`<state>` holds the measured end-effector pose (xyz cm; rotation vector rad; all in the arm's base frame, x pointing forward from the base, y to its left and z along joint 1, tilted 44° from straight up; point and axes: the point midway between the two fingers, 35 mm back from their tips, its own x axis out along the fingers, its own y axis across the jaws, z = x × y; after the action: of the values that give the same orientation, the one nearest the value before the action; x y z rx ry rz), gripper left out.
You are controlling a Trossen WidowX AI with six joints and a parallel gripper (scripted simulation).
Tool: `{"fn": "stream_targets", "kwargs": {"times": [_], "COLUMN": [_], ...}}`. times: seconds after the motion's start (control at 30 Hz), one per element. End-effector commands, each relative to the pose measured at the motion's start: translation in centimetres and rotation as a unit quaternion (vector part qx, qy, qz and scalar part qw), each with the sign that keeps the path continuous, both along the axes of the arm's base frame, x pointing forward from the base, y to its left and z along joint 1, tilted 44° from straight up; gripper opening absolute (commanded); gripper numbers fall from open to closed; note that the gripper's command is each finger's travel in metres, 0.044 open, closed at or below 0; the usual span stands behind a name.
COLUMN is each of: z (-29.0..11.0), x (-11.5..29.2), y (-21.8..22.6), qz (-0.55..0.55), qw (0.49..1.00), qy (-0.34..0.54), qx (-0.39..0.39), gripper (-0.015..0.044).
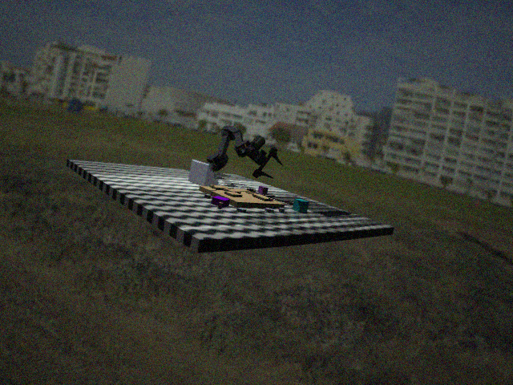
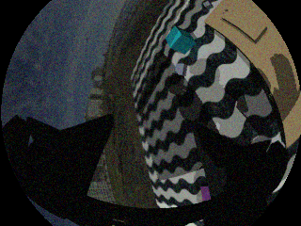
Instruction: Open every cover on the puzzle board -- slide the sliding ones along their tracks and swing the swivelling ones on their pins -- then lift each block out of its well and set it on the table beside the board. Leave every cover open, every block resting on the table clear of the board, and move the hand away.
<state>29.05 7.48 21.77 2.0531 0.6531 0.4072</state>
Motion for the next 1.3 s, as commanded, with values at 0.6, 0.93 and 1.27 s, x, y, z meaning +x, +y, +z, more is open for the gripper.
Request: {"fn": "stream_targets", "kwargs": {"times": [0.6,0.93,1.27], "z": [-5.4,-9.3,-13.4], "x": [5.7,7.4,8.0], "y": [-4.9,-8.0,-11.2], "qz": [-0.040,-0.011,0.056], "qw": [0.976,0.943,0.899], "qy": [0.056,0.093,0.124], "qx": [-0.205,-0.320,-0.417], "gripper": [0.0000,0.0000,0.0000]}}
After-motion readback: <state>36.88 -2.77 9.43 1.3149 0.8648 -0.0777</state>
